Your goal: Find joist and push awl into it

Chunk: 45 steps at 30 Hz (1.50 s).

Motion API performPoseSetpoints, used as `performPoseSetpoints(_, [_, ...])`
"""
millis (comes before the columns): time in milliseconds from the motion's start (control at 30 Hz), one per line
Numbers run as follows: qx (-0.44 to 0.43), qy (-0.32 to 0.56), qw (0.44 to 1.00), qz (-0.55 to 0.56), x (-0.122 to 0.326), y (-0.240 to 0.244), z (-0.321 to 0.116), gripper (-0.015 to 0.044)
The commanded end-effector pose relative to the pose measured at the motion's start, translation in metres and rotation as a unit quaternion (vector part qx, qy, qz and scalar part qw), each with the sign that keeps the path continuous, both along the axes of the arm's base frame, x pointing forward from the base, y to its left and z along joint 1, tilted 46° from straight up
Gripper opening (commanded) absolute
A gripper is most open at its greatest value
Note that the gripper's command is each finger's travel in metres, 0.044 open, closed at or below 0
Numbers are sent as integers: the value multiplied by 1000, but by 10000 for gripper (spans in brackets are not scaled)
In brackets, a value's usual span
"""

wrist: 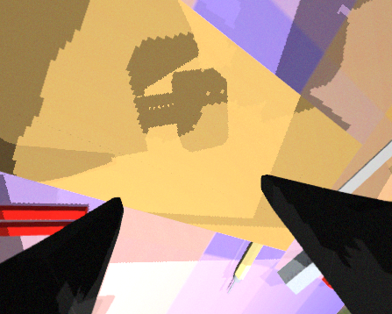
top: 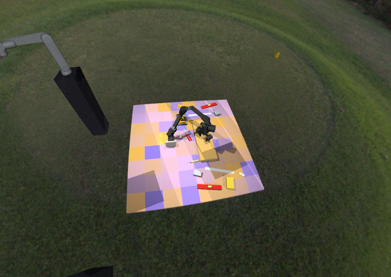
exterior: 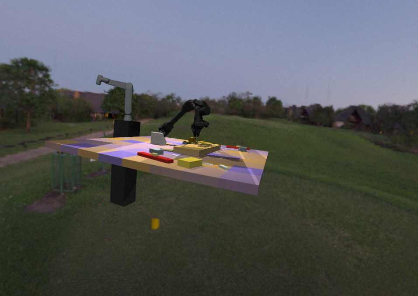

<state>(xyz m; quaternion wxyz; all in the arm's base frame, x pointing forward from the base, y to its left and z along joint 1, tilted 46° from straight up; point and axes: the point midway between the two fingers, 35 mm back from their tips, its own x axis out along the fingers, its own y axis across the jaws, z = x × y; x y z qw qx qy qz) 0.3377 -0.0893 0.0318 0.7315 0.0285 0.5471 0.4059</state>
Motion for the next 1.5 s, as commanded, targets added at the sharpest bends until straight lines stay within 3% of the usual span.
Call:
performPoseSetpoints(0, [3, 61, 997, -47, -16, -44, -53, 440])
performPoseSetpoints(367, [44, 203, 967, -149, -95, -109, -177, 440])
performPoseSetpoints(1467, [46, 204, 966, -150, -86, -87, -197, 440])
